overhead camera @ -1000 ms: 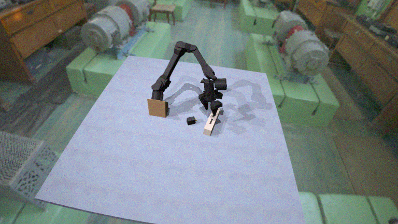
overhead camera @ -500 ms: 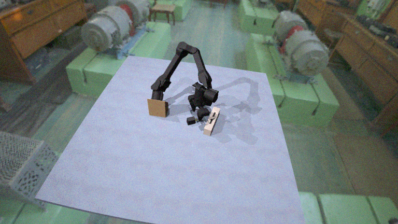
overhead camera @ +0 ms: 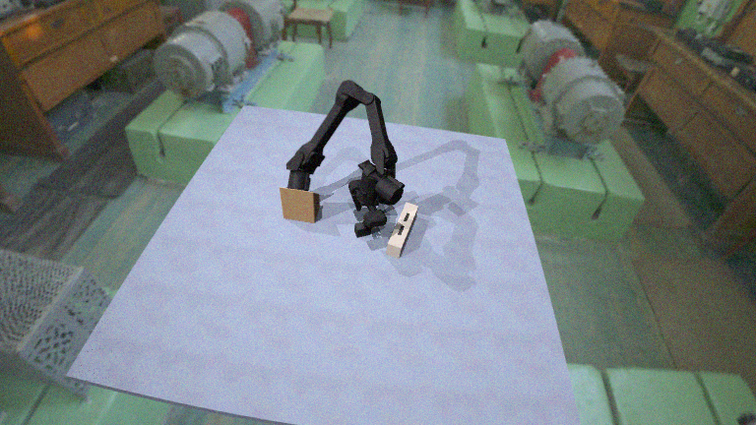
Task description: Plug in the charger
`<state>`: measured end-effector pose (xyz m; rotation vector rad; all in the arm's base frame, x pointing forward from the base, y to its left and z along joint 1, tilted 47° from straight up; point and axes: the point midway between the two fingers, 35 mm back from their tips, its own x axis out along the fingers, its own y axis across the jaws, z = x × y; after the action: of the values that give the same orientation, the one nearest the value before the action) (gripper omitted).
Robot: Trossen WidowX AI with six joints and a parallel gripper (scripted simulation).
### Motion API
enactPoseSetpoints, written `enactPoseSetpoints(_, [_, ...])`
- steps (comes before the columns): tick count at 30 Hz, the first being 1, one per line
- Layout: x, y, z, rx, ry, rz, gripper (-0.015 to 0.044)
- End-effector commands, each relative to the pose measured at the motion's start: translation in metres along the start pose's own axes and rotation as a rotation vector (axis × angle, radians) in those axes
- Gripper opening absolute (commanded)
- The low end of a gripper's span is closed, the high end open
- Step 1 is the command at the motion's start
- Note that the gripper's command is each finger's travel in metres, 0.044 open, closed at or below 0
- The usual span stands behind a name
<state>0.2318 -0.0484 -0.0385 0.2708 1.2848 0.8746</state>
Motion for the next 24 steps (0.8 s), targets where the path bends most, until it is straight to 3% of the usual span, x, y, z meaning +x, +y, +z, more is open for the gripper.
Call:
enactPoseSetpoints(1, [0.008, 0.001, -0.001, 0.009, 0.000, 0.009, 0.0440])
enactPoseSetpoints(24, [0.040, 0.001, 0.003, 0.009, 0.000, 0.009, 0.0440])
